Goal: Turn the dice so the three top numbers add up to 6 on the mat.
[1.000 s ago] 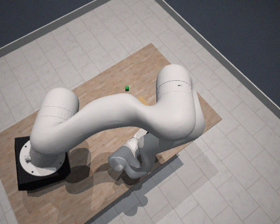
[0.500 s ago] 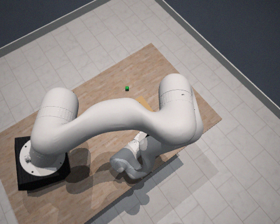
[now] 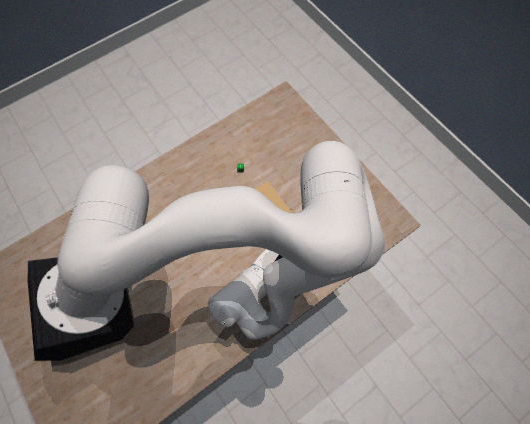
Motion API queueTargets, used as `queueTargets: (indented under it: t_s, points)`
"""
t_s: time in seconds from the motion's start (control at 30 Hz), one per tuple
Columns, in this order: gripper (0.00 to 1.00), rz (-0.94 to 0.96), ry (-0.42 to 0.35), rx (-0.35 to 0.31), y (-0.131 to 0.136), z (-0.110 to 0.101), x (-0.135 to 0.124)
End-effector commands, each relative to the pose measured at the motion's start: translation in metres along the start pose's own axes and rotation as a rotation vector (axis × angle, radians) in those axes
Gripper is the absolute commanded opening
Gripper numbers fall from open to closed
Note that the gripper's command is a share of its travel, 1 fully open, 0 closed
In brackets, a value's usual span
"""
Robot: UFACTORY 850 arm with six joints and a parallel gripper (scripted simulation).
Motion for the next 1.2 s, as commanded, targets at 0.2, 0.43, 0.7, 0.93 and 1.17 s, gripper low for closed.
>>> queueTargets:
  t_s: [0.2,0.43,0.7,0.93,1.17]
  points:
    - [0.15,0.0,0.001,0.0,0.0001,0.0,0.0003]
    - [0.15,0.0,0.001,0.0,0.0001,0.0,0.0003]
    - [0.15,0.0,0.001,0.0,0.0001,0.0,0.0003]
    - [0.15,0.0,0.001,0.0,0.0001,0.0002,-0.0001]
    - [0.15,0.0,0.001,0.0,0.0004,0.0017,-0.0029]
Point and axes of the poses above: the point where the finger pads meet when closed, its own z axis out along the fingers, its own y axis across the jaws, x = y × z, the point moved 3 cm from there along -z, back along the fingers, and after that the axes turned 5 degrees about z, right-handed, at the moved point
